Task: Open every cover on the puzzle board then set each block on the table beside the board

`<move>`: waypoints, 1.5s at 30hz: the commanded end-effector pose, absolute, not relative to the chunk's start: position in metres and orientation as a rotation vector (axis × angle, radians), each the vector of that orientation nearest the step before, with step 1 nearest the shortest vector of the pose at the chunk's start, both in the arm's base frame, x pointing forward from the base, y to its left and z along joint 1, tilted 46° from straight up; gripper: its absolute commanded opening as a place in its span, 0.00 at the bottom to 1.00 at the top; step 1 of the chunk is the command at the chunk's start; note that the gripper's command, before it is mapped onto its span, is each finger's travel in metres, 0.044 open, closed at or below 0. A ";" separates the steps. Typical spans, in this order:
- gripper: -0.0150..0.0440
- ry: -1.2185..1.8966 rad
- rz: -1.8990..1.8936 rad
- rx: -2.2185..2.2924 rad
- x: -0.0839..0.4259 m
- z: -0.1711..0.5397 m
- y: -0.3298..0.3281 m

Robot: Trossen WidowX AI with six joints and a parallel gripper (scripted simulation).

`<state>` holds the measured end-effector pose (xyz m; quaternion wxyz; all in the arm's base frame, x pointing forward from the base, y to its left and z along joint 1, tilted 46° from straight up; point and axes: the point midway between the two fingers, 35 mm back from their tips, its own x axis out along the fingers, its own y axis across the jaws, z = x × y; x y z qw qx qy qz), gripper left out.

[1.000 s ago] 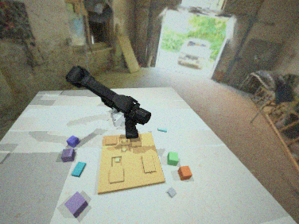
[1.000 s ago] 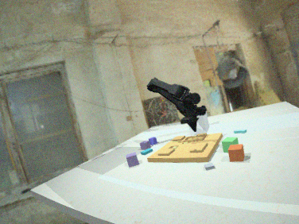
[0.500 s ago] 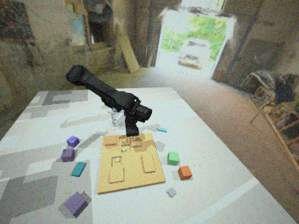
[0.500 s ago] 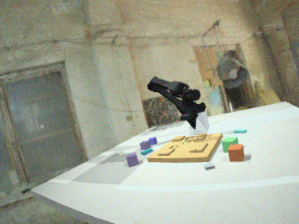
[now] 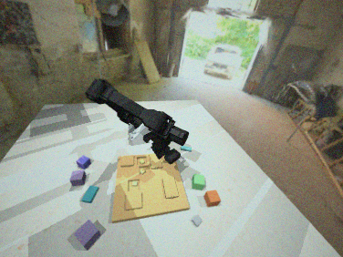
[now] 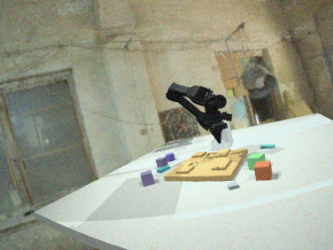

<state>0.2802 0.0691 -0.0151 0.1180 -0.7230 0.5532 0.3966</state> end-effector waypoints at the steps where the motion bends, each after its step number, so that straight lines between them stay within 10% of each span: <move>1: 0.25 1.573 1.370 -2.231 0.300 -0.022 0.078; 18: 0.25 1.136 2.267 -2.579 0.374 -0.053 0.112; 45: 0.25 1.130 2.275 -2.581 0.374 -0.053 0.113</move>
